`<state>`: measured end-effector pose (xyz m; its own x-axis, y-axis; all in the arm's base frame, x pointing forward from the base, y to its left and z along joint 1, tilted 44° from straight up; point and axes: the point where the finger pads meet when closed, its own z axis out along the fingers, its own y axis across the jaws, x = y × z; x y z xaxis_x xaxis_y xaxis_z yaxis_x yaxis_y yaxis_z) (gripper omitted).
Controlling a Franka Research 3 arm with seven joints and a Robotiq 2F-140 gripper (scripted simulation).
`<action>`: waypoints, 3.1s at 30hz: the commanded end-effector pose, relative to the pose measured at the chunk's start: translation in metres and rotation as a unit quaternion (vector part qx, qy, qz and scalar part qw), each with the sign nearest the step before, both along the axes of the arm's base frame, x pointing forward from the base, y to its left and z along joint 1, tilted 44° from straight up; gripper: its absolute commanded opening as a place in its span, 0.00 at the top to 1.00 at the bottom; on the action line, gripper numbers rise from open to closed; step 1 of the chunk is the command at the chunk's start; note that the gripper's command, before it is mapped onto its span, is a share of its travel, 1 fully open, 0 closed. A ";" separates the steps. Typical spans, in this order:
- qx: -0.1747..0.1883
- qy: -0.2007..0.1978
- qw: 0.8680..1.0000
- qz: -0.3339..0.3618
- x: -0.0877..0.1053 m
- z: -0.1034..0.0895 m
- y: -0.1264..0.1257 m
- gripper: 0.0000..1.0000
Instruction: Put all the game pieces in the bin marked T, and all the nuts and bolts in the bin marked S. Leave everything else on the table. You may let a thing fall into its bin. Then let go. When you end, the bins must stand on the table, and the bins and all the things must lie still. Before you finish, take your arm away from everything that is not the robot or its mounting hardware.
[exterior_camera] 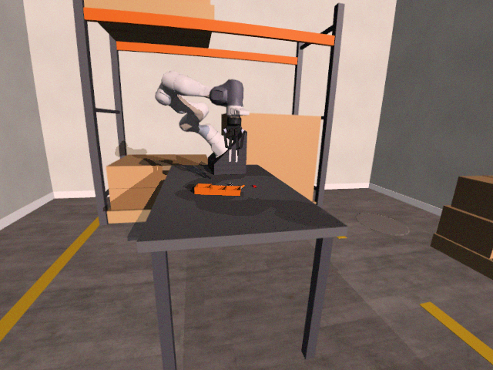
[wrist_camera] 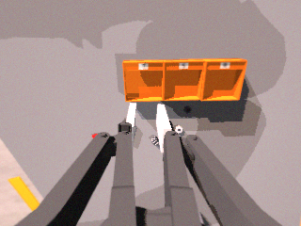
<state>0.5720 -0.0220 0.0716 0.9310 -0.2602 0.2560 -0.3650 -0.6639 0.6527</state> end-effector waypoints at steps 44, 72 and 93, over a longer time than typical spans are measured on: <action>0.002 -0.047 0.998 -0.048 -0.096 -0.025 -0.133 0.81; 0.002 -0.047 0.998 -0.048 -0.097 -0.050 -0.160 0.81; 0.002 -0.047 0.998 -0.048 -0.096 -0.073 -0.182 0.81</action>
<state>0.4751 -0.2012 0.0004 0.8800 -0.3410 0.3306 -0.4750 -0.6283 0.6161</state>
